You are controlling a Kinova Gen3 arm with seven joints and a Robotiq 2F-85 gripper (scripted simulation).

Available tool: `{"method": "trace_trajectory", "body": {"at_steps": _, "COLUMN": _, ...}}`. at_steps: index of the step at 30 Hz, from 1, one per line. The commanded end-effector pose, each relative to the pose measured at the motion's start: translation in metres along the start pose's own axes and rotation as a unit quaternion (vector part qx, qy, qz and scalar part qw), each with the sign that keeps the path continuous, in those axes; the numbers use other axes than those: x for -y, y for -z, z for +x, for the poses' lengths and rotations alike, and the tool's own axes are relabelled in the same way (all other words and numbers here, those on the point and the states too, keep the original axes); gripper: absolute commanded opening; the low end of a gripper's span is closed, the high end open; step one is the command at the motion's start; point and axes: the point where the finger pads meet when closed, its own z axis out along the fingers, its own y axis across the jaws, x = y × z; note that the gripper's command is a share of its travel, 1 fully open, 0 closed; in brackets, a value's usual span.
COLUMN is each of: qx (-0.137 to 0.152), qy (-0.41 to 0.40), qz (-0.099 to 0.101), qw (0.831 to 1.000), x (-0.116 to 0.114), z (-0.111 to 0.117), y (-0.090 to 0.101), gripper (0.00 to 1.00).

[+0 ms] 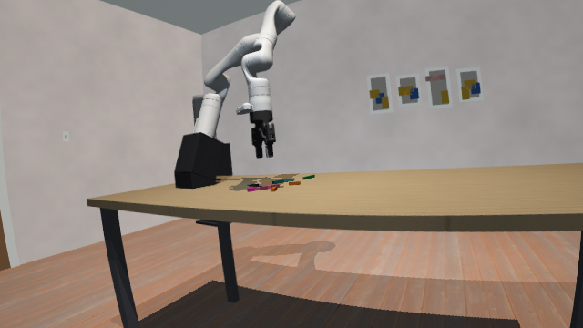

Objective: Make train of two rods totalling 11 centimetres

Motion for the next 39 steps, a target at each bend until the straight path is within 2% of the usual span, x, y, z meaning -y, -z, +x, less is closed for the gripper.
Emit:
{"method": "trace_trajectory", "body": {"at_steps": 1, "qx": 0.001, "qy": -0.001, "qz": -0.004, "qw": 1.0, "x": -0.003, "z": -0.001, "y": 0.001, "gripper": 1.0}}
{"method": "trace_trajectory", "body": {"at_steps": 21, "qx": 0.001, "qy": -0.001, "qz": -0.004, "qw": 1.0, "x": -0.003, "z": -0.001, "y": 0.001, "gripper": 1.0}}
{"method": "trace_trajectory", "body": {"at_steps": 27, "qx": 0.001, "qy": -0.006, "qz": -0.004, "qw": 1.0, "x": -0.004, "z": -0.002, "y": -0.019, "gripper": 1.0}}
{"method": "trace_trajectory", "body": {"at_steps": 31, "qx": 0.001, "qy": -0.006, "qz": -0.004, "qw": 1.0, "x": -0.004, "z": -0.002, "y": -0.021, "gripper": 1.0}}
{"method": "trace_trajectory", "body": {"at_steps": 32, "qx": 0.001, "qy": -0.006, "qz": -0.004, "qw": 1.0, "x": -0.004, "z": -0.002, "y": -0.021, "gripper": 0.24}}
{"method": "trace_trajectory", "body": {"at_steps": 39, "qx": 0.001, "qy": -0.006, "qz": -0.004, "qw": 1.0, "x": -0.004, "z": -0.002, "y": -0.021, "gripper": 0.24}}
